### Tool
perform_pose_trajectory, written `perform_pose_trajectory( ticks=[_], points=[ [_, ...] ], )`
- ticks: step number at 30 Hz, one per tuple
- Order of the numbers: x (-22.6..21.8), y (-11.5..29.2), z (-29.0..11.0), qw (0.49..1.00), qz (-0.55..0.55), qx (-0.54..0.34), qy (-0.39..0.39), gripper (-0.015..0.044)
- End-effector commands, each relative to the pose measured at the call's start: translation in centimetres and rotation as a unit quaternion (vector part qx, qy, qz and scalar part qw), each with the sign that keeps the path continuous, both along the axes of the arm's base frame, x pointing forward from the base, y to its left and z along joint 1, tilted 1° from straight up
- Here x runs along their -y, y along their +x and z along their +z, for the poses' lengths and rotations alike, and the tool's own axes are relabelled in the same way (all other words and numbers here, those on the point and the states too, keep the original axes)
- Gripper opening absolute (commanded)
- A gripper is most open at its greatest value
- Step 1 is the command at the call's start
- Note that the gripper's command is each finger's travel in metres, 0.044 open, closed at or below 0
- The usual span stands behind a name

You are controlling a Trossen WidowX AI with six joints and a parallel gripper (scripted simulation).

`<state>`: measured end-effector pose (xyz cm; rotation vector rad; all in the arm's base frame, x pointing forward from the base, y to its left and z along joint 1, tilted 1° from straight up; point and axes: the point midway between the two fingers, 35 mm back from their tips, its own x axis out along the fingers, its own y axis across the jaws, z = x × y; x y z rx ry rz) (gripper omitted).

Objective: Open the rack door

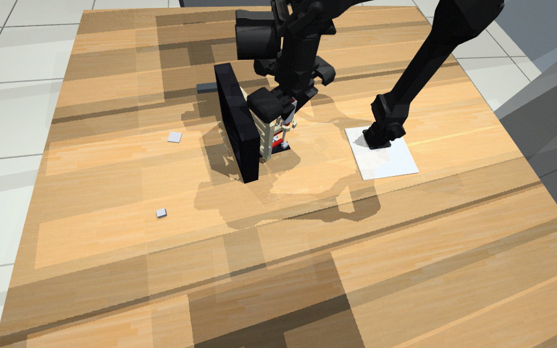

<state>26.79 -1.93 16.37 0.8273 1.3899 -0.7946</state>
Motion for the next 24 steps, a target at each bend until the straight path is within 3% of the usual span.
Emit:
perform_pose_trajectory(
  ticks=[1,24],
  points=[
    [0.2,0.0,0.0,0.999,0.042,0.008,-0.001,0.0017],
    [3.6,-2.1,-0.2,0.979,0.204,0.007,-0.009,0.0017]
  ],
)
